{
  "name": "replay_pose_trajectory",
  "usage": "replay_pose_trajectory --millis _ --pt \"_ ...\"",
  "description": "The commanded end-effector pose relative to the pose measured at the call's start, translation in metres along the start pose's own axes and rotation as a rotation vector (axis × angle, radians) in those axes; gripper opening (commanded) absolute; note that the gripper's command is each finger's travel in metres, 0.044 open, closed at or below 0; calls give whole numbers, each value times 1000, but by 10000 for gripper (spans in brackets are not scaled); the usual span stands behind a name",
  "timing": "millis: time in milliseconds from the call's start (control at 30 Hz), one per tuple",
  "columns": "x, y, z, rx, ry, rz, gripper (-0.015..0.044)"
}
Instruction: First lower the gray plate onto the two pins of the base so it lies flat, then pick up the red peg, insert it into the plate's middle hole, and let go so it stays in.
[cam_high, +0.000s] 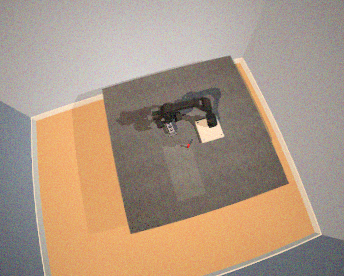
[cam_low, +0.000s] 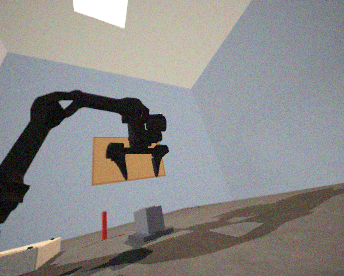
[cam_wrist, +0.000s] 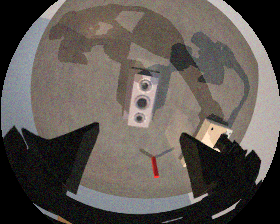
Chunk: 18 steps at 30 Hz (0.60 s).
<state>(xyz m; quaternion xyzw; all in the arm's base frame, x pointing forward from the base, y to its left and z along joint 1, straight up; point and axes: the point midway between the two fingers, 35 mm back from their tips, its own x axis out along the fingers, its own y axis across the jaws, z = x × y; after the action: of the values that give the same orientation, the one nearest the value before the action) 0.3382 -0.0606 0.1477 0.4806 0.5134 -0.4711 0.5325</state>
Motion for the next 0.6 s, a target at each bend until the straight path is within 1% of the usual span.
replay_pose_trajectory --millis 0,200,333,500,567 --pt "-5 -6 -50 -89 6 1 440" --pt "-5 -40 -141 -259 15 -1 440" --pt "-3 -74 -187 -368 20 -2 440" --pt "-1 -81 -194 -386 21 -3 440" --pt "12 -79 -194 -386 21 -2 440"
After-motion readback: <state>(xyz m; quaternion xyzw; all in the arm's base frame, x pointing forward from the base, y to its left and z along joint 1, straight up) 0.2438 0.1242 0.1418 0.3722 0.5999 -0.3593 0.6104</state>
